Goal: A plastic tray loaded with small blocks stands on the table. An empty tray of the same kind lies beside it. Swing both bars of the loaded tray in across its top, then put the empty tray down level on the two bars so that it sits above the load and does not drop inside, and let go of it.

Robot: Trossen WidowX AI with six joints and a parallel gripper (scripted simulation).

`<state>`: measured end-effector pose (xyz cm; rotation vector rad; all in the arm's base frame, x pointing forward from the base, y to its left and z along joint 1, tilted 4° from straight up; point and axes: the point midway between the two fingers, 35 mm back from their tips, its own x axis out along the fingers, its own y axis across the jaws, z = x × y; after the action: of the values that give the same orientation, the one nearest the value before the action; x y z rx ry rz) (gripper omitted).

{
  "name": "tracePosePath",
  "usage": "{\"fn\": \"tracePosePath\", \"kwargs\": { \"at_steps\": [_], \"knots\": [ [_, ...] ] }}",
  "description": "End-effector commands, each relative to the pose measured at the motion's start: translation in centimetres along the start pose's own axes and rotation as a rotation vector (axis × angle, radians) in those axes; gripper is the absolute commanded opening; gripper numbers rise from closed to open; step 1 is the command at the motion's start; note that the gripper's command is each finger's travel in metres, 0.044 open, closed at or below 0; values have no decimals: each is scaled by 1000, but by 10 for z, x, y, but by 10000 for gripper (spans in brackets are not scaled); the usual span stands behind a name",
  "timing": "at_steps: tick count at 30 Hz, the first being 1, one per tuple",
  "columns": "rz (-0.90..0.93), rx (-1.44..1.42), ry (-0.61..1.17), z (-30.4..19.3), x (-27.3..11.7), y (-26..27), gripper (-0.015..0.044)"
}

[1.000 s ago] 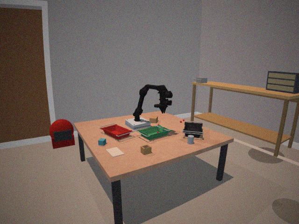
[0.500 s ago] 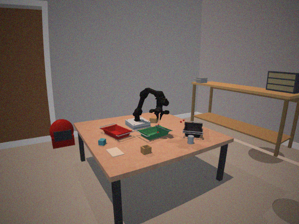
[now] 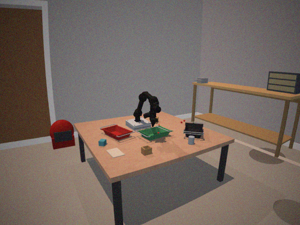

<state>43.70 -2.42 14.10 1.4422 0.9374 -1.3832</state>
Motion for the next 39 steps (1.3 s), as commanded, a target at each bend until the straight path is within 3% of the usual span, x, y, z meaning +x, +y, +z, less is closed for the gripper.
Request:
{"fn": "tracePosePath", "kwargs": {
  "at_steps": [1,6,22,39],
  "knots": [
    [-7,753,12,55,27,33,80],
    [-10,1062,11,78,37,43,80],
    [-10,1064,11,78,40,43,80],
    [-10,1064,11,77,96,43,80]
  ]
}}
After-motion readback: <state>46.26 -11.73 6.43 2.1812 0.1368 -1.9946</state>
